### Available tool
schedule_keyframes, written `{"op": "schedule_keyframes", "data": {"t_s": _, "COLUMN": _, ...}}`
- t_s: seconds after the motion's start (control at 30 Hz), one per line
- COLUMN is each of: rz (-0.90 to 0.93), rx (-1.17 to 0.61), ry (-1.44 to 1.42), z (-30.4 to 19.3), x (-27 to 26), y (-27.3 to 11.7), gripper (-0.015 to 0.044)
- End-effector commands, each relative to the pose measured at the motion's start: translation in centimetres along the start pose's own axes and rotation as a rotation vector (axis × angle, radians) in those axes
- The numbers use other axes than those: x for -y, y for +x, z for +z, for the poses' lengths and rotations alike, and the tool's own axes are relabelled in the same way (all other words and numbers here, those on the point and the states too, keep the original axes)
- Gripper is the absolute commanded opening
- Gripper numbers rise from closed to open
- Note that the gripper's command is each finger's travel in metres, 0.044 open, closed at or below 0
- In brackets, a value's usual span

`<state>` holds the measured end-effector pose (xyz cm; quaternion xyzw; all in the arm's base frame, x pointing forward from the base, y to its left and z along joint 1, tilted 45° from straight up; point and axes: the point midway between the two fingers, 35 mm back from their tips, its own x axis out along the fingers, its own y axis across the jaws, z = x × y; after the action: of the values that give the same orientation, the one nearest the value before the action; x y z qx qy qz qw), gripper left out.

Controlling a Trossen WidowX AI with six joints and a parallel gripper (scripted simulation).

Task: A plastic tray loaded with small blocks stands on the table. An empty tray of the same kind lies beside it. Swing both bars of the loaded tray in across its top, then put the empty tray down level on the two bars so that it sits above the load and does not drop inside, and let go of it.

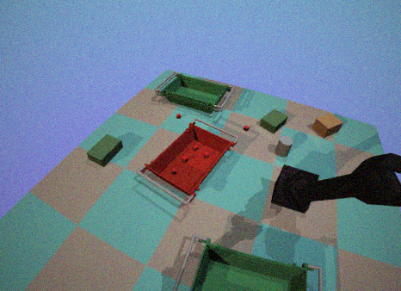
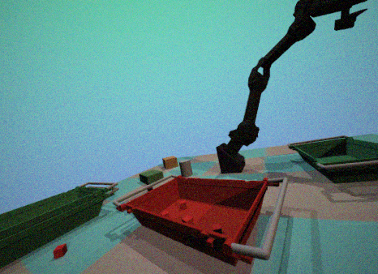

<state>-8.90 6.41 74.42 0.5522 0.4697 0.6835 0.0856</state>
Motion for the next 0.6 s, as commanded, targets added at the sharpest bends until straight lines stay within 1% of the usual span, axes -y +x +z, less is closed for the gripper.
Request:
{"op": "schedule_keyframes", "data": {"t_s": 0.0, "rz": 0.0, "rx": 0.0, "ry": 0.0, "z": 0.0, "x": 0.0, "y": 0.0, "gripper": 0.0374}}
{"op": "schedule_keyframes", "data": {"t_s": 0.23, "rz": 0.0, "rx": 0.005, "ry": -0.009, "z": 0.2, "x": 0.0, "y": 0.0, "gripper": 0.019}}
{"op": "schedule_keyframes", "data": {"t_s": 0.3, "rz": -0.001, "rx": 0.049, "ry": -0.082, "z": 2.0, "x": 0.2, "y": 0.2, "gripper": 0.0137}}
{"op": "schedule_keyframes", "data": {"t_s": 0.37, "rz": -0.014, "rx": 0.132, "ry": -0.218, "z": 5.4, "x": 0.5, "y": 0.4, "gripper": 0.0085}}
{"op": "schedule_keyframes", "data": {"t_s": 0.47, "rz": -0.058, "rx": 0.252, "ry": -0.421, "z": 10.4, "x": 1.0, "y": 0.1, "gripper": 0.0085}}
{"op": "schedule_keyframes", "data": {"t_s": 0.57, "rz": -0.087, "rx": 0.331, "ry": -0.521, "z": 13.7, "x": 1.1, "y": -0.5, "gripper": 0.0085}}
